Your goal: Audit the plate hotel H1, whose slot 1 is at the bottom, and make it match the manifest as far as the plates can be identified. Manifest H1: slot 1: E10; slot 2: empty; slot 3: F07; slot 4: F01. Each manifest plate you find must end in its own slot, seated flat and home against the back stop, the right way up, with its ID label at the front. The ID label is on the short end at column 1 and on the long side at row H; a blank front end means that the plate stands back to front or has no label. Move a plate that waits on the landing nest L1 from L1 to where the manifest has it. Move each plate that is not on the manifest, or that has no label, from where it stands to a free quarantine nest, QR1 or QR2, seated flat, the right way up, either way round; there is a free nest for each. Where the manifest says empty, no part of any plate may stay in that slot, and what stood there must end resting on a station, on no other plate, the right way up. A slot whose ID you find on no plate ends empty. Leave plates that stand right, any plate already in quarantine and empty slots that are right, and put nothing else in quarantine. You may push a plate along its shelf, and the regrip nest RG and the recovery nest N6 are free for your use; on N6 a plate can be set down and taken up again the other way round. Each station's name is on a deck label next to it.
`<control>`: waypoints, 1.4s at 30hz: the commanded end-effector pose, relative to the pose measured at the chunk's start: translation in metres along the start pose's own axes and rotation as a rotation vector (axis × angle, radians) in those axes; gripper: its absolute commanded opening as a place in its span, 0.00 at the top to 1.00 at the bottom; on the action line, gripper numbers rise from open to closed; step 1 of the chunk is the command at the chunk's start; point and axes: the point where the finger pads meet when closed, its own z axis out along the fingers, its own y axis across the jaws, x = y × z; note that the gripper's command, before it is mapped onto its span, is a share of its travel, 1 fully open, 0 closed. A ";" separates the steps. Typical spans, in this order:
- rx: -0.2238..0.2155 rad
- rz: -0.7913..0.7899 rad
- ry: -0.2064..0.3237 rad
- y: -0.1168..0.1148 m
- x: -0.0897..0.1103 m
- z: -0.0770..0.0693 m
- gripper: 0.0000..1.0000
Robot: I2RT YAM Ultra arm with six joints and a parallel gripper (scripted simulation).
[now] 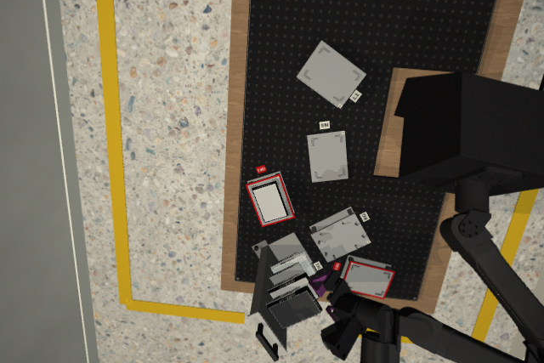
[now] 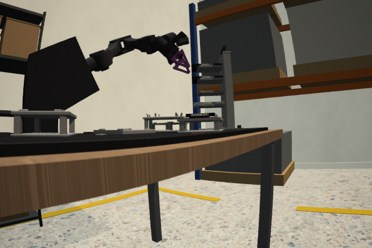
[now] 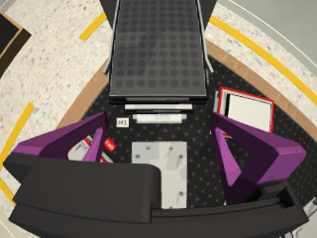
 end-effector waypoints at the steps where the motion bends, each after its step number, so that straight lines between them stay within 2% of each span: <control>1: 0.003 -0.016 -0.025 0.002 -0.011 0.001 0.00; 16: 0.003 -0.016 -0.025 0.003 -0.023 0.013 0.00; 24: 0.003 -0.016 -0.025 0.003 -0.023 0.014 0.00; 25: 0.003 -0.016 -0.025 0.003 -0.023 0.014 0.14; 42: 0.003 -0.016 -0.025 0.003 -0.023 0.014 0.14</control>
